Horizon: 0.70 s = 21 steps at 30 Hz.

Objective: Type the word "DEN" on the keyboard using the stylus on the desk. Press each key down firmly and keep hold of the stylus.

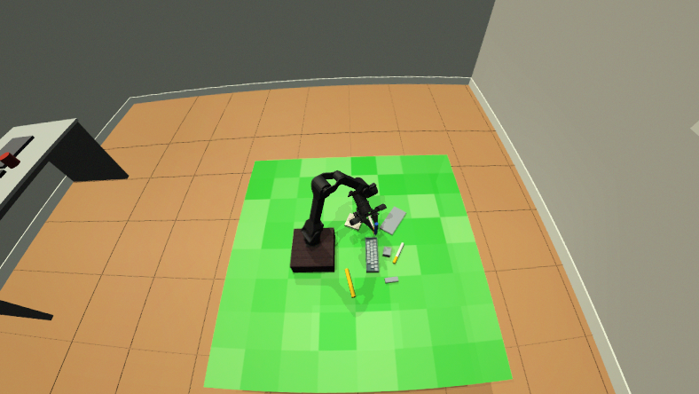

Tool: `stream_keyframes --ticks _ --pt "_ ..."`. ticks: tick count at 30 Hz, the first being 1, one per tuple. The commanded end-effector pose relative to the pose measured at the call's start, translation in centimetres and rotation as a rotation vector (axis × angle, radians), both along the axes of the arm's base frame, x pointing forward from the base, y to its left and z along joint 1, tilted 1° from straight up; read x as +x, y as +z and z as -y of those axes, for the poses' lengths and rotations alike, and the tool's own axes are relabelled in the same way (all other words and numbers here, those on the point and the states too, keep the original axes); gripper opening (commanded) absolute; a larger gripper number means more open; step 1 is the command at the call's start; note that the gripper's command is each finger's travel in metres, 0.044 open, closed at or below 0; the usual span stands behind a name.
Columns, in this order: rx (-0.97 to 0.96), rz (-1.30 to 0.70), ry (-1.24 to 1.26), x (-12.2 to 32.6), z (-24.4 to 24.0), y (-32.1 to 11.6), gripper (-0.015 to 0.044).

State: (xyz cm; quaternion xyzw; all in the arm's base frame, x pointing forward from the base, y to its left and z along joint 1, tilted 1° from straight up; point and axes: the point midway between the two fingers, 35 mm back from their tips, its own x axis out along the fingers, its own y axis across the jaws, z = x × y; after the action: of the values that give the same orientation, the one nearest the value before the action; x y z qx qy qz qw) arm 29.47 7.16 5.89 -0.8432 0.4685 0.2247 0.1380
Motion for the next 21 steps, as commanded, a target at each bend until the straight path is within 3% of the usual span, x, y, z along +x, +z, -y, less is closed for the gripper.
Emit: stream_keyframes --ticks 1,15,18,21 --pt "-0.009 -0.004 0.004 -0.1 0.1 -0.8 0.0000" --pt "-0.009 -0.004 0.004 -0.1 0.1 -3.2 0.0000" --pt "-0.009 -0.004 0.004 0.1 0.1 -3.4 0.0079" --pt "-0.009 -0.004 0.004 0.1 0.1 -3.4 0.0081"
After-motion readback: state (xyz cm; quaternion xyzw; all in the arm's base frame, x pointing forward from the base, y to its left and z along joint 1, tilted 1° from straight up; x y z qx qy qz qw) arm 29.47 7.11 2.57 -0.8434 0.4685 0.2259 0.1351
